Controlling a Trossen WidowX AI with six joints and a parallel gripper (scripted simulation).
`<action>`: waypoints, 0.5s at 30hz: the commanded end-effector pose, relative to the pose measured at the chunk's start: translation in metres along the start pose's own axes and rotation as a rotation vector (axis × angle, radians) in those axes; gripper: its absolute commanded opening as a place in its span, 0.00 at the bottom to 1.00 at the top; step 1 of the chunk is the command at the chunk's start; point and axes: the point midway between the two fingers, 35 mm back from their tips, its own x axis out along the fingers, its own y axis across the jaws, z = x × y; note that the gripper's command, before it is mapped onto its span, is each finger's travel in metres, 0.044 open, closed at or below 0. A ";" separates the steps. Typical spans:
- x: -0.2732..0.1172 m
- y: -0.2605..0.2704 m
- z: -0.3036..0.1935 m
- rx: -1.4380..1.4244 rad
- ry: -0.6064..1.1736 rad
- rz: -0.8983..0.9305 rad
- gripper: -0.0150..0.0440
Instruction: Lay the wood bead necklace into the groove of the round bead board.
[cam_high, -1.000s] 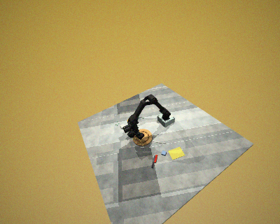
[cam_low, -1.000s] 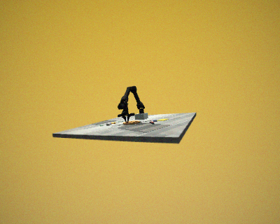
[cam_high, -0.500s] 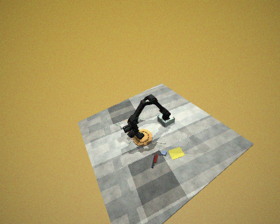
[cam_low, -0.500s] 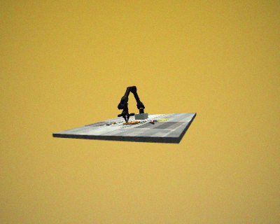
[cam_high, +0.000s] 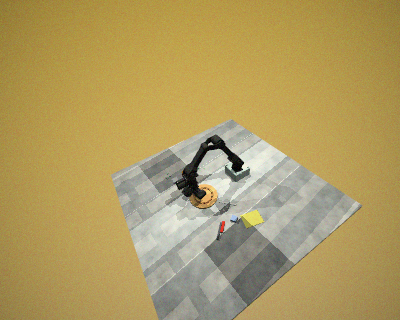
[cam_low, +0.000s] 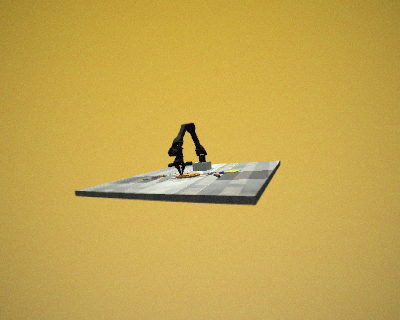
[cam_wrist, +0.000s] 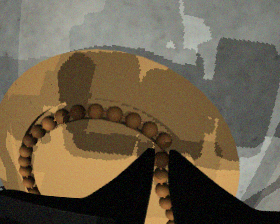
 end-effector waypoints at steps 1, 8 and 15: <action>0.000 0.000 0.000 0.000 0.000 0.000 0.25; 0.000 0.000 0.000 0.000 0.000 0.000 0.25; -0.006 0.000 -0.002 0.004 0.004 -0.001 0.25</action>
